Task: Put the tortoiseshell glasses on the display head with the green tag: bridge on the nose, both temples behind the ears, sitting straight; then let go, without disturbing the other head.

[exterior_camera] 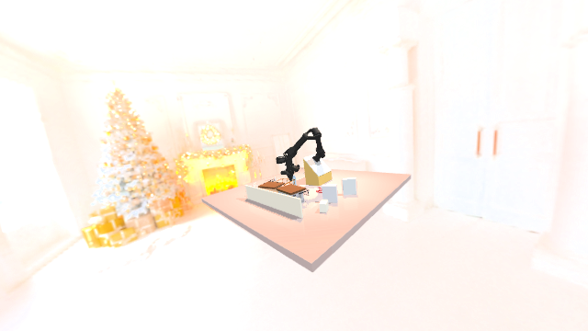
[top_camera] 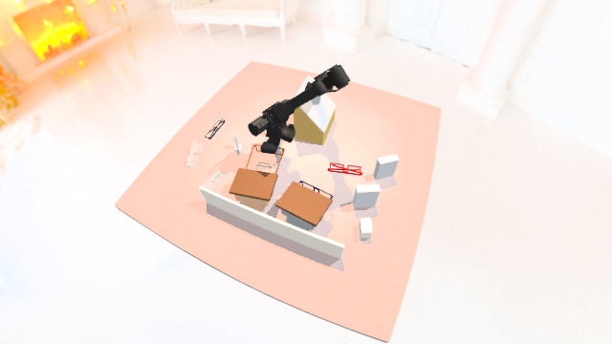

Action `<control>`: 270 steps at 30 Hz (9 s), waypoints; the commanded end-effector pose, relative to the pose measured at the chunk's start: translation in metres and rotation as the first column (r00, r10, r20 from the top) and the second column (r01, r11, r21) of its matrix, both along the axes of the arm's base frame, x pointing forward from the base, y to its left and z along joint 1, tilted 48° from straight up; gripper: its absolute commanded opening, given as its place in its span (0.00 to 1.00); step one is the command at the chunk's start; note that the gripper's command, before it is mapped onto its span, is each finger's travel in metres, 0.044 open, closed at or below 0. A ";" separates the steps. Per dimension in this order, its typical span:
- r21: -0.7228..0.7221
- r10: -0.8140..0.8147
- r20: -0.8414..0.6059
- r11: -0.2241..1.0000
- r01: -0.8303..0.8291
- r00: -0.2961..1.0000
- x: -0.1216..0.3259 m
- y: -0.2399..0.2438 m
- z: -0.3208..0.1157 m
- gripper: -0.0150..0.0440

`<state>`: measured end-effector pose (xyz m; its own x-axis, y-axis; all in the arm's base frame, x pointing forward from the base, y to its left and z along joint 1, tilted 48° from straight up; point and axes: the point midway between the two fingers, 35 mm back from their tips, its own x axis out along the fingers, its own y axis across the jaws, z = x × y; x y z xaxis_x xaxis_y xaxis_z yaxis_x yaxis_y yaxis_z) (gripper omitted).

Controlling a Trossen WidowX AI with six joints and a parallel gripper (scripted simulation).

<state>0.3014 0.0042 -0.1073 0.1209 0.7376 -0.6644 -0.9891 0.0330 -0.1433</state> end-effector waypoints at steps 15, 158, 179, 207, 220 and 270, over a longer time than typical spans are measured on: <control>0.001 0.000 0.006 1.000 0.000 1.000 0.024 0.000 0.003 0.25; 0.002 0.000 0.010 1.000 0.000 1.000 0.116 0.004 0.013 0.25; 0.002 0.000 0.010 1.000 0.000 1.000 0.116 0.004 0.013 0.25; 0.002 0.000 0.010 1.000 0.000 1.000 0.116 0.004 0.013 0.25; 0.002 0.000 0.010 1.000 0.000 1.000 0.116 0.004 0.013 0.25; -0.002 0.001 0.014 1.000 -0.001 1.000 0.117 0.006 0.010 0.44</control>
<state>0.4189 0.0102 -0.0970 0.1290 0.7362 -0.6644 -0.9871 0.0315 -0.1568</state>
